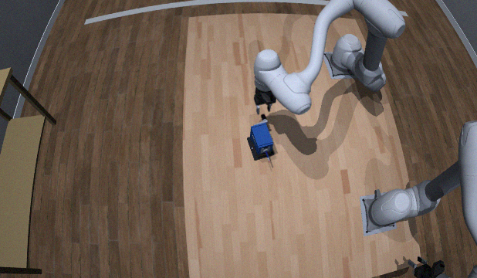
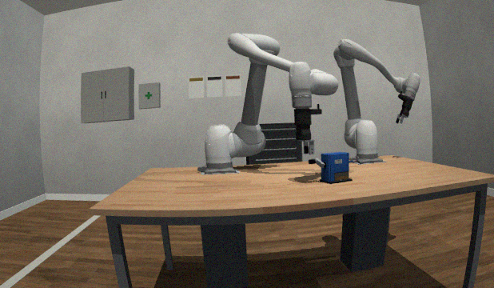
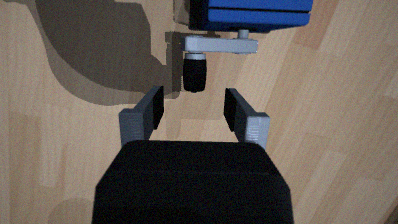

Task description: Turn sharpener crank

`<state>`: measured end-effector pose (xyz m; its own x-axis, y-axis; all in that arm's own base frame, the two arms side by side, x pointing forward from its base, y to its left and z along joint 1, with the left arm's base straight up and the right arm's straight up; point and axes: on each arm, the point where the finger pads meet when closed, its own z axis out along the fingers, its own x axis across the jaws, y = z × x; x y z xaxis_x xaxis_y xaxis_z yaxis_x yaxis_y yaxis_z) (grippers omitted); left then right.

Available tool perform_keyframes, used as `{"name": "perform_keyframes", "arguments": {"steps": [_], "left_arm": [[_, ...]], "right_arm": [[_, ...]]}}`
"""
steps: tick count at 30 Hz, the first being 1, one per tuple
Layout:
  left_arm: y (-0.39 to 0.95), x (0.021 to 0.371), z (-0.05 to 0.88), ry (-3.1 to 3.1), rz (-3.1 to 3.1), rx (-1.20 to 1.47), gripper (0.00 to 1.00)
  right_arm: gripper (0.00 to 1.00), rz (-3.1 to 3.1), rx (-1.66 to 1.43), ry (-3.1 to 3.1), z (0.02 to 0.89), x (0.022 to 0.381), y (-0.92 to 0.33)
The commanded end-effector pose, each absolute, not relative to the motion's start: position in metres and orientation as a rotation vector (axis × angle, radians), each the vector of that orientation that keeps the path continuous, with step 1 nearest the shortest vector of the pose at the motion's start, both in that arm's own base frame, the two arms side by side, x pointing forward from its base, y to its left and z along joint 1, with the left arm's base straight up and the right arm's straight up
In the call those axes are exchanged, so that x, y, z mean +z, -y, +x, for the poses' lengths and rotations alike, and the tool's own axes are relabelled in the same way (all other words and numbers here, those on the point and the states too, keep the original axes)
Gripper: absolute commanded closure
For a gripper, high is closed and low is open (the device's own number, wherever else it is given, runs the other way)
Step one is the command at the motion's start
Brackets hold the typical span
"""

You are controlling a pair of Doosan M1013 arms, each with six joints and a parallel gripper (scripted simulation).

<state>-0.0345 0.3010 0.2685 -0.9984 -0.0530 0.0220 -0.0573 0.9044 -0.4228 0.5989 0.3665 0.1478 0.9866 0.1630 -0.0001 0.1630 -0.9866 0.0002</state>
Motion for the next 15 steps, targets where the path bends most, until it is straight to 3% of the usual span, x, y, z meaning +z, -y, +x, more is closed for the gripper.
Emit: {"name": "perform_keyframes", "arguments": {"steps": [1,15], "left_arm": [[-0.301,0.269,-0.035,3.056,0.089,0.677,0.00],[-0.301,0.269,-0.035,3.056,0.089,0.677,0.00]], "right_arm": [[0.03,3.132,0.002,-0.257,0.599,0.146,-0.367],[0.03,3.132,0.002,-0.257,0.599,0.135,-0.367]]}}
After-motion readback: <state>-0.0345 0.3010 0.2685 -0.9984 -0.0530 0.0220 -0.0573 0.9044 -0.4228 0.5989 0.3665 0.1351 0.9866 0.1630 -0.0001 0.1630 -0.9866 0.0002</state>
